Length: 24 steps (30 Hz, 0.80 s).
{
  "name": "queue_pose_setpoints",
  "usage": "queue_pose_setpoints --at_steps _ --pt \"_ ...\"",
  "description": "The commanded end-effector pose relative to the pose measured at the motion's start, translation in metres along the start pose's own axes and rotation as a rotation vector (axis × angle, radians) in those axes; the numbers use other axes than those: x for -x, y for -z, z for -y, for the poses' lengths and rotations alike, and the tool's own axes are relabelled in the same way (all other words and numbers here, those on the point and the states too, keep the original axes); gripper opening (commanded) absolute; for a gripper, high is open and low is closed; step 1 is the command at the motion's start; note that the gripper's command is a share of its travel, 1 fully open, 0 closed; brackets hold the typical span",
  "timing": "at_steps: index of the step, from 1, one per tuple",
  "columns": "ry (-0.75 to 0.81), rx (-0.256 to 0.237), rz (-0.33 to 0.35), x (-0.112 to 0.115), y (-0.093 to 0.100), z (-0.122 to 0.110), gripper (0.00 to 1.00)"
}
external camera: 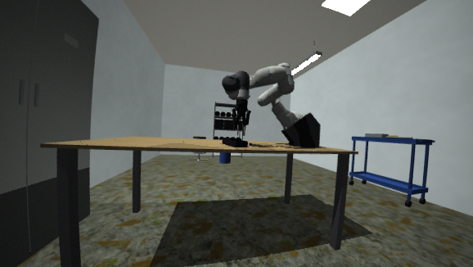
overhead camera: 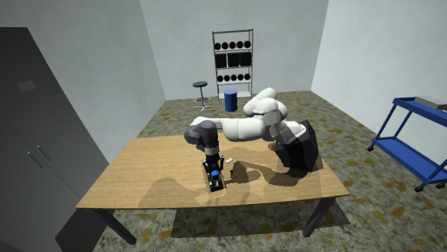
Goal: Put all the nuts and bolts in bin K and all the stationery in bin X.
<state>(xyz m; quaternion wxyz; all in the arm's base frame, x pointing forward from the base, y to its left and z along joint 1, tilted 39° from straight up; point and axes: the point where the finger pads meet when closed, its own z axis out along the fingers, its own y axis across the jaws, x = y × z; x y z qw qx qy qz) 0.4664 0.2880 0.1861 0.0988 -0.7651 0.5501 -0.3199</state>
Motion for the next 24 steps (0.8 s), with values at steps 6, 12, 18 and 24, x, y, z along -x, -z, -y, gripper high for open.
queue_pose_setpoints --at_steps 6,12,18,24 --pt "-0.005 0.002 0.001 0.000 0.031 -0.001 1.00" --pt "-0.005 0.002 0.001 0.000 0.055 -0.001 1.00" --pt "-0.005 0.002 0.001 0.000 0.071 -0.001 1.00" --pt "-0.005 0.002 0.001 0.000 0.095 -0.001 1.00"
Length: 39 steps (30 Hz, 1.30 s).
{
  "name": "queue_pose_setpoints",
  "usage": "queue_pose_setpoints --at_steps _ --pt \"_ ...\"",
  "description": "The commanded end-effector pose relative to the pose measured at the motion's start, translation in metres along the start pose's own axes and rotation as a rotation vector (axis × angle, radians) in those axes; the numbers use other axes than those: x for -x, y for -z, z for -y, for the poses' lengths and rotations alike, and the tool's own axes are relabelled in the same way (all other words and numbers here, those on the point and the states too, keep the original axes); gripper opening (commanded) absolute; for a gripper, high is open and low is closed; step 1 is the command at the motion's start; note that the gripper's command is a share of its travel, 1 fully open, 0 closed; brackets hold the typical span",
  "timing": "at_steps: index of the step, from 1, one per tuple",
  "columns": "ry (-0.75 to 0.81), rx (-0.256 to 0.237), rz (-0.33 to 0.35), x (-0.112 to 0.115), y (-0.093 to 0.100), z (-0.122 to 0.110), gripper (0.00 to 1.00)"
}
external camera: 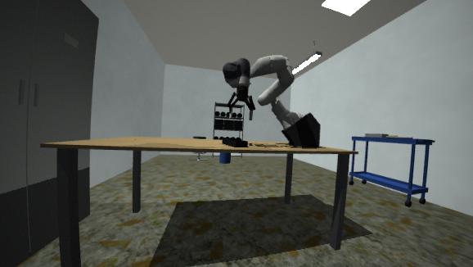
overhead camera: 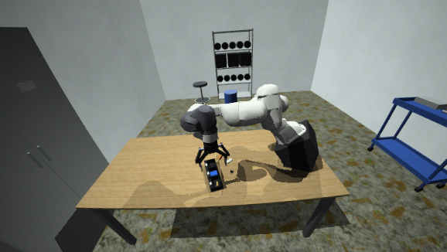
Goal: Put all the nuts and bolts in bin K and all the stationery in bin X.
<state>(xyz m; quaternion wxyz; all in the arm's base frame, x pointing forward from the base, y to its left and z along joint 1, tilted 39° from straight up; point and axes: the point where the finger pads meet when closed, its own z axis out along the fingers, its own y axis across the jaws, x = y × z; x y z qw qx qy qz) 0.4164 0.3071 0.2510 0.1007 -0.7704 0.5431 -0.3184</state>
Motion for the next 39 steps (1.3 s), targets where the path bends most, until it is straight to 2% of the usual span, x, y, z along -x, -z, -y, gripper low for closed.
queue_pose_setpoints --at_steps 1,5,39 --pt "-0.020 0.006 -0.008 -0.001 0.015 -0.002 1.00" --pt "-0.020 0.006 -0.008 -0.001 0.031 -0.002 1.00" --pt "-0.020 0.006 -0.008 -0.001 0.031 -0.002 1.00"
